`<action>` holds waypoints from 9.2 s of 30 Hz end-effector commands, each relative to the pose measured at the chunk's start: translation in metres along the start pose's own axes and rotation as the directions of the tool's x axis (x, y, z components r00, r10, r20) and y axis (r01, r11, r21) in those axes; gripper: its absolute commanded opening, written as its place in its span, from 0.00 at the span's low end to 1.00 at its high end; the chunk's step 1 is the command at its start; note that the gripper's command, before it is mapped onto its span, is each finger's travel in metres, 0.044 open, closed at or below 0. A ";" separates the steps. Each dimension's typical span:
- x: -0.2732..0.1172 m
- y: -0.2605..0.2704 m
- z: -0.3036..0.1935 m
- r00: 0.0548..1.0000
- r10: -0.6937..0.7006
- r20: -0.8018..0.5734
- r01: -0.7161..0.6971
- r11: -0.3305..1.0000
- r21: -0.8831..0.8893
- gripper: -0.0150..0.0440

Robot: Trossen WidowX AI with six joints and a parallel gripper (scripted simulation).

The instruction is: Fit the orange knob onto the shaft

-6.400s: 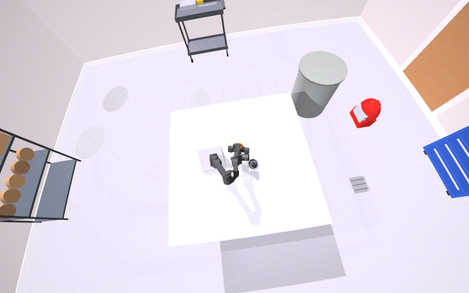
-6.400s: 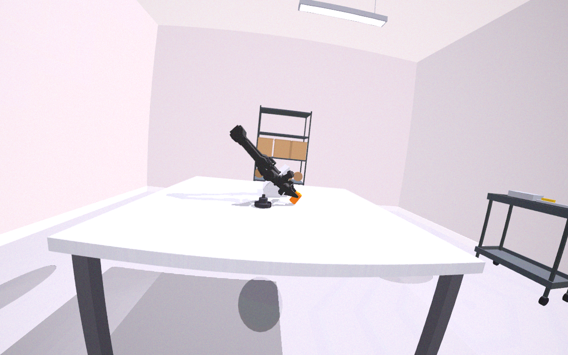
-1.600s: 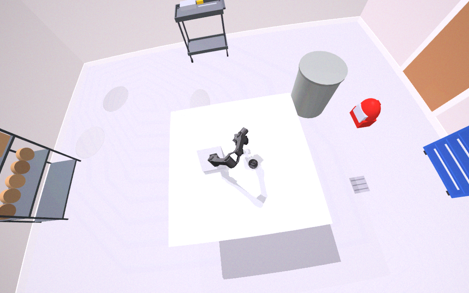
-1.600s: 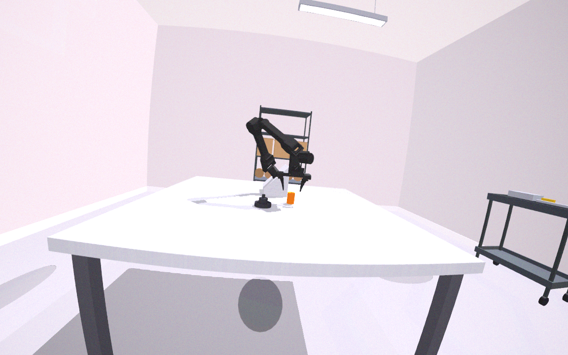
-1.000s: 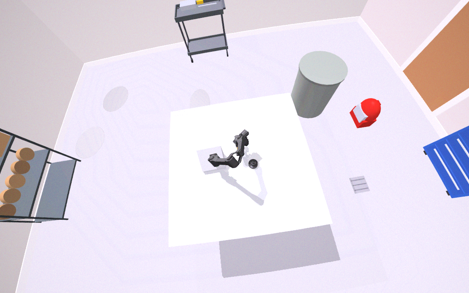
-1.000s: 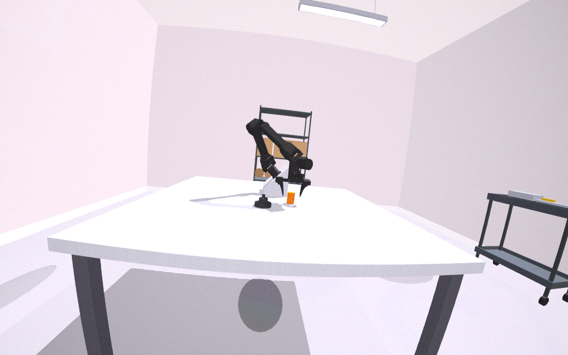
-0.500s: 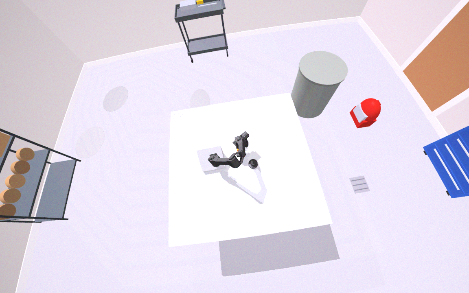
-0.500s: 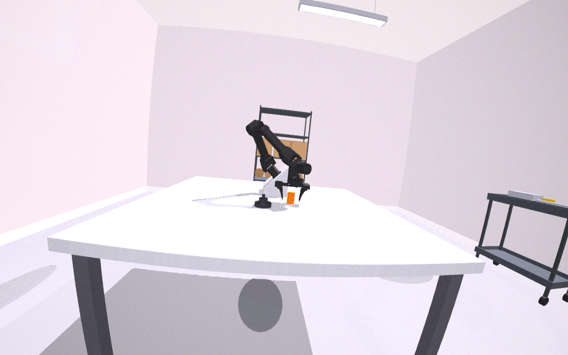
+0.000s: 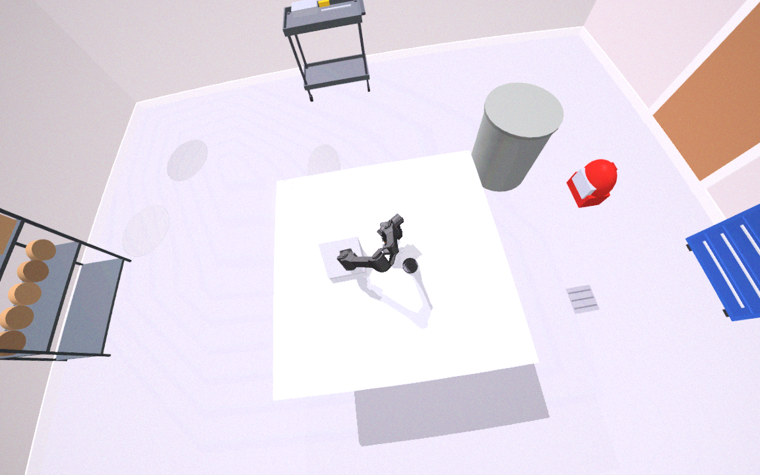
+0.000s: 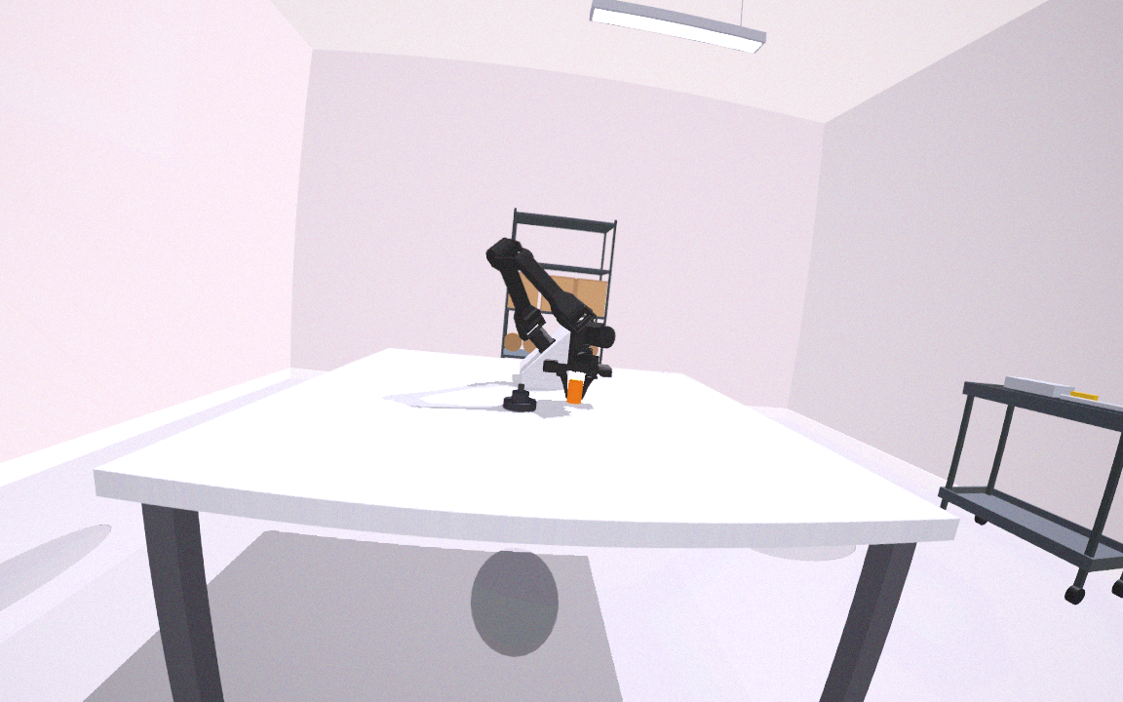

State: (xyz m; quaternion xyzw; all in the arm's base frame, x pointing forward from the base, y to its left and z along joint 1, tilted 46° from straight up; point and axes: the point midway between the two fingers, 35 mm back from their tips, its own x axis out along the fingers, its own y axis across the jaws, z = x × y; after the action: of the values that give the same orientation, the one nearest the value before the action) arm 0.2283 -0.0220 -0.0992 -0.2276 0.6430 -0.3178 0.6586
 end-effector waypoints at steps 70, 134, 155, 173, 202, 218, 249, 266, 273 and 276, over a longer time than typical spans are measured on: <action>-0.115 -0.062 0.069 0.999 0.042 0.010 -0.042 0.999 0.000 0.25; -0.061 -0.147 0.108 1.000 -0.007 0.005 0.007 1.000 0.004 0.25; -0.062 -0.146 0.108 1.000 -0.007 0.005 0.008 0.979 -0.204 0.25; -0.064 -0.146 0.109 1.000 -0.007 0.005 0.008 0.979 -0.204 0.25; -0.062 -0.146 0.108 1.000 -0.007 0.005 0.008 0.915 -0.403 0.25; -0.063 -0.146 0.108 1.000 -0.007 0.005 0.008 0.811 -0.584 0.25; -0.063 -0.147 0.108 1.000 -0.007 0.005 0.008 0.672 -0.740 0.25; -0.064 -0.146 0.108 1.000 -0.007 0.005 0.008 0.672 -0.740 0.25; -0.065 -0.147 0.109 1.000 -0.007 0.005 0.008 0.606 -0.795 0.25; -0.065 -0.147 0.109 1.000 -0.007 0.005 0.008 0.513 -0.859 0.25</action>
State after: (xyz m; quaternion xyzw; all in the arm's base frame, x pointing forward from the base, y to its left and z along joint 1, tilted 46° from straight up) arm 0.3194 -0.0899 0.0573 -0.5073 0.7164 0.0115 0.4789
